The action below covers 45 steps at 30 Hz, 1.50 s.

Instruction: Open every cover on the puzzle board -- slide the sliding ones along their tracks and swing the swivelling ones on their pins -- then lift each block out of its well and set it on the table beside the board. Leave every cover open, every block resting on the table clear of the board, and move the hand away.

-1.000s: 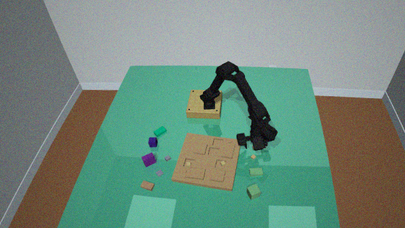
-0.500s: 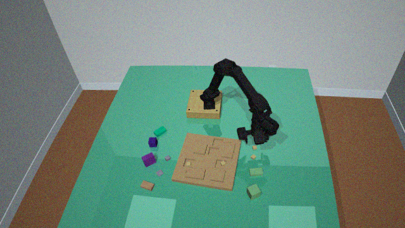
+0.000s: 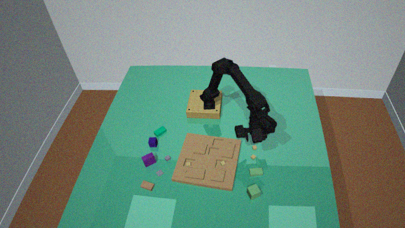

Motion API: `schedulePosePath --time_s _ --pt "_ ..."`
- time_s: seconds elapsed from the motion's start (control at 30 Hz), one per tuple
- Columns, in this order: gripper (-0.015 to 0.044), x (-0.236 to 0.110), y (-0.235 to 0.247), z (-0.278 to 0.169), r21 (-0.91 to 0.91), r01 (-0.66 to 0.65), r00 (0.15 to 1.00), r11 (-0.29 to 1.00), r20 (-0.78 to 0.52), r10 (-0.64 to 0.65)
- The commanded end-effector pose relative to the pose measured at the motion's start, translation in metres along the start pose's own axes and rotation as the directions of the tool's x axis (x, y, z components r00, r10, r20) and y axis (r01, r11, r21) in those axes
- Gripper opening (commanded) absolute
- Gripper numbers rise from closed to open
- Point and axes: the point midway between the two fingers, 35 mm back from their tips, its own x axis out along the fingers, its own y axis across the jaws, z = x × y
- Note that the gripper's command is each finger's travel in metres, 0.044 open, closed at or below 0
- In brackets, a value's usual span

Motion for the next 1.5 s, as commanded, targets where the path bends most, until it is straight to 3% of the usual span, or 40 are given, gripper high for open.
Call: schedulePosePath --time_s 0.0,0.27,0.77,1.47 --pt "0.0204 0.000 -0.017 0.010 0.012 0.003 1.000 1.000 0.000 -0.003" --pt "0.0000 0.000 -0.056 0.029 -0.168 0.008 1.000 0.986 0.002 -0.008" --pt "0.0000 -0.002 -0.140 0.054 -0.561 0.015 1.000 0.827 0.004 -0.016" --pt "0.0000 -0.004 -0.261 0.057 -0.925 0.015 1.000 0.380 0.005 -0.029"
